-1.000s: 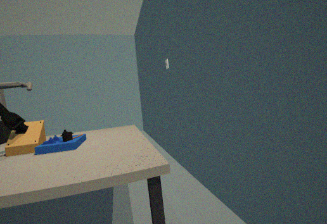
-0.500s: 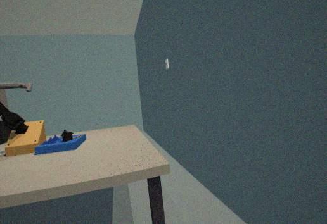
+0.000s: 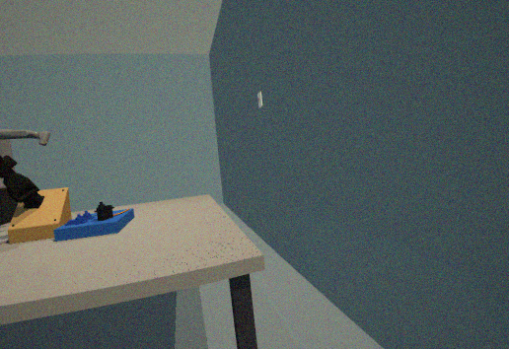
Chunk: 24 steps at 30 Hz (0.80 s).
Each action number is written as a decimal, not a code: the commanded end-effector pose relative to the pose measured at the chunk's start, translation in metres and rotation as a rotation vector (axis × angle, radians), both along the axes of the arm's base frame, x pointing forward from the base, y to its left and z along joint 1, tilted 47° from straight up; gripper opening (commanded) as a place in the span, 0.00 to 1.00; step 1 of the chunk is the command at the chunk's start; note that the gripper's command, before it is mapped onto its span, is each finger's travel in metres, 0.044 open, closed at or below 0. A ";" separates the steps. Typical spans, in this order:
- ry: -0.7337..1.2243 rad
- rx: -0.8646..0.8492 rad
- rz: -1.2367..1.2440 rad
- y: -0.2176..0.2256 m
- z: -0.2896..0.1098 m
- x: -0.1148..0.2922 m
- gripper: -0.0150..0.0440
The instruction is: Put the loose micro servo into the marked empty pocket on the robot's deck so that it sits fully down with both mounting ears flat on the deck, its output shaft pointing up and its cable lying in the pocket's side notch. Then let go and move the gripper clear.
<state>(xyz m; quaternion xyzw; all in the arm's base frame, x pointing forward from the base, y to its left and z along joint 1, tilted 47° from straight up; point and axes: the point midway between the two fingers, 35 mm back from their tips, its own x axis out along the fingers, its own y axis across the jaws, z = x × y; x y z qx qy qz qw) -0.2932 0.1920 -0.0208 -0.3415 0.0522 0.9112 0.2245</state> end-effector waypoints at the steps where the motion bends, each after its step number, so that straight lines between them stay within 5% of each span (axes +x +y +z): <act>1: -0.004 -0.028 -0.081 0.015 -0.002 0.009 1.00; 24: -0.015 -0.165 -0.498 0.080 -0.011 0.077 1.00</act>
